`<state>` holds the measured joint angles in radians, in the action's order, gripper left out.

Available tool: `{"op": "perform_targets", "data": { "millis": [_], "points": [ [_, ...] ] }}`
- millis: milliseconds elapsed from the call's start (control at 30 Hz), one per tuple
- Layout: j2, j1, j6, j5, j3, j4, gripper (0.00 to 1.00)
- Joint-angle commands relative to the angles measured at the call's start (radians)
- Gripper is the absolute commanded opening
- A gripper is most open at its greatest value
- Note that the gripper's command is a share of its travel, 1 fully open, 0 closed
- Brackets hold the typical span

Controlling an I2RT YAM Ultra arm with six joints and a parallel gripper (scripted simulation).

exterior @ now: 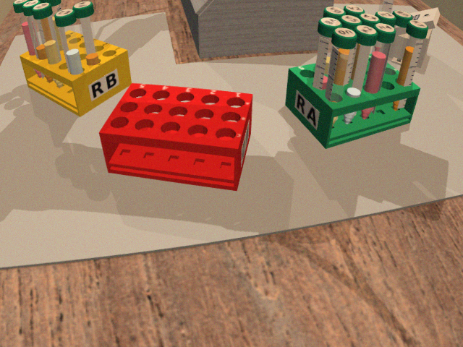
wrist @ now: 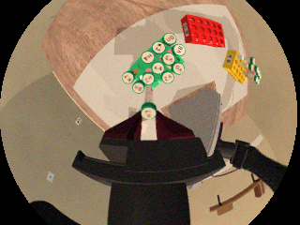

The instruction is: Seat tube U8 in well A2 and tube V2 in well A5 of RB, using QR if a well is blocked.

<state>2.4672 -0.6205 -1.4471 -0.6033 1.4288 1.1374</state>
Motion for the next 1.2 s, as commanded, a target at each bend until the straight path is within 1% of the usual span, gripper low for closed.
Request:
{"op": "perform_targets", "data": {
  "millis": [0, 67, 100, 267, 300, 367, 567, 667, 1167],
  "points": [
    [-0.029, -0.028, -0.019, 0.009, 0.041, 0.036, 0.0],
    [-0.029, -0.028, -0.019, 0.009, 0.041, 0.036, 0.0],
    [-0.001, -0.031, -0.021, 0.007, 0.045, 0.041, 0.0],
    [-0.009, -0.041, -0.031, 0.016, 0.057, 0.06, 0.0],
    [-0.035, -0.043, -0.033, 0.019, 0.049, 0.058, 0.0],
    [-0.041, -0.047, -0.039, 0.021, -0.006, 0.057, 0.0],
    [-0.068, -0.062, -0.054, 0.03, -0.051, 0.028, 0.0],
    [-0.073, -0.065, -0.057, 0.029, -0.059, 0.021, 0.0],
    [-0.131, -0.101, -0.091, 0.054, -0.159, 0.001, 0.0]
  ]
}}
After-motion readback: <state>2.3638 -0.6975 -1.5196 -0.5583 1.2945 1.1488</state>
